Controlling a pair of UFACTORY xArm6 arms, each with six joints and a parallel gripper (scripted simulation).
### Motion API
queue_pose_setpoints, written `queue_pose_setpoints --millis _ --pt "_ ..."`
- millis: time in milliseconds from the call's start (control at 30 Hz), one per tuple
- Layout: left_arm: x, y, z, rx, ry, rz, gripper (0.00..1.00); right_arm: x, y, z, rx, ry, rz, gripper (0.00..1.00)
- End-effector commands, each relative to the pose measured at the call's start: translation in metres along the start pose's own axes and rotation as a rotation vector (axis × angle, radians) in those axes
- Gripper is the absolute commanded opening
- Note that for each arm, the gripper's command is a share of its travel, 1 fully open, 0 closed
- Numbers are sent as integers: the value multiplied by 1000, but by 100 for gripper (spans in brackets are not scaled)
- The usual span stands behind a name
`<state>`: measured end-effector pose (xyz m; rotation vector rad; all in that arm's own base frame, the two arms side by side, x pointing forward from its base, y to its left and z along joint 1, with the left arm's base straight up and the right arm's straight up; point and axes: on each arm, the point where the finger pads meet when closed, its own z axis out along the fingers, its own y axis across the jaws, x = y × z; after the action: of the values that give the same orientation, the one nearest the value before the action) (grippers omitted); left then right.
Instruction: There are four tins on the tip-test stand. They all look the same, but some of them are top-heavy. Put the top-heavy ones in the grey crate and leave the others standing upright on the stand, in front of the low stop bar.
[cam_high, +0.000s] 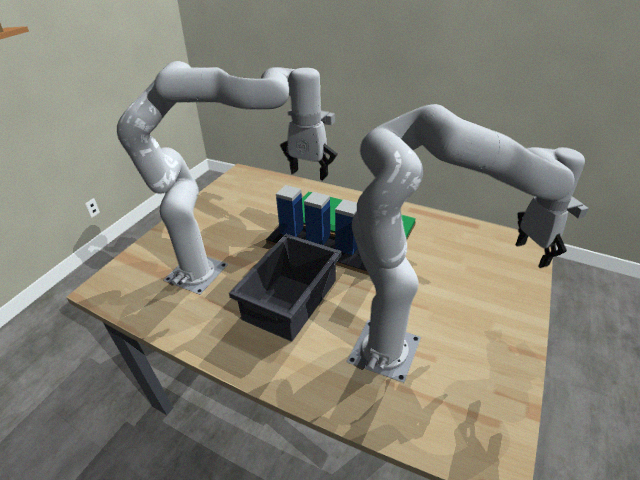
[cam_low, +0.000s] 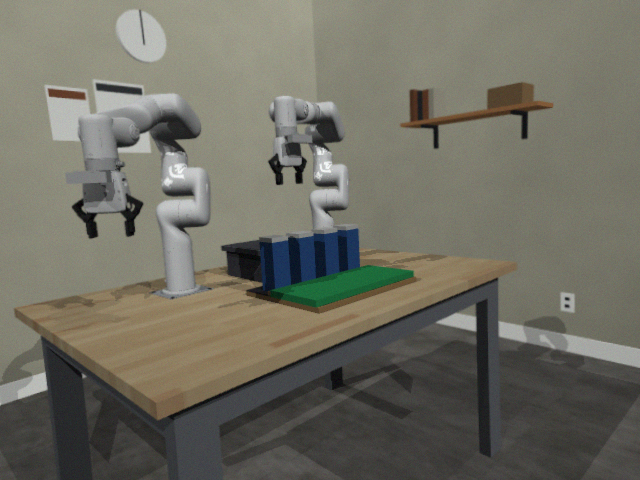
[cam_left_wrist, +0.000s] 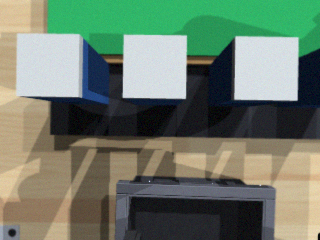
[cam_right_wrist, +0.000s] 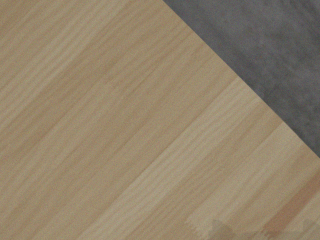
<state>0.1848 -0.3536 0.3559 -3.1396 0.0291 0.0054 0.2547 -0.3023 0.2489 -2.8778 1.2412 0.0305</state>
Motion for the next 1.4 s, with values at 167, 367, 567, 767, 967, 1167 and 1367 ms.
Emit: queue_pose_setpoints --millis 167,367,567,767,967,1167,1367 --pt "0 2 -2 -4 2 1 0 1 0 -2 0 4 0 100" --pt "0 2 -2 -4 2 1 0 1 0 -2 0 4 0 100" --pt "0 2 -2 -4 2 1 0 1 0 -2 0 4 0 100" --pt "0 2 -2 -4 2 1 0 1 0 -2 0 4 0 100" --pt "0 2 -2 -4 2 1 0 1 0 -2 0 4 0 100" --pt "0 2 -2 -4 2 1 0 1 0 -2 0 4 0 100" --pt "4 15 -2 -4 2 2 0 1 0 -2 0 4 0 100"
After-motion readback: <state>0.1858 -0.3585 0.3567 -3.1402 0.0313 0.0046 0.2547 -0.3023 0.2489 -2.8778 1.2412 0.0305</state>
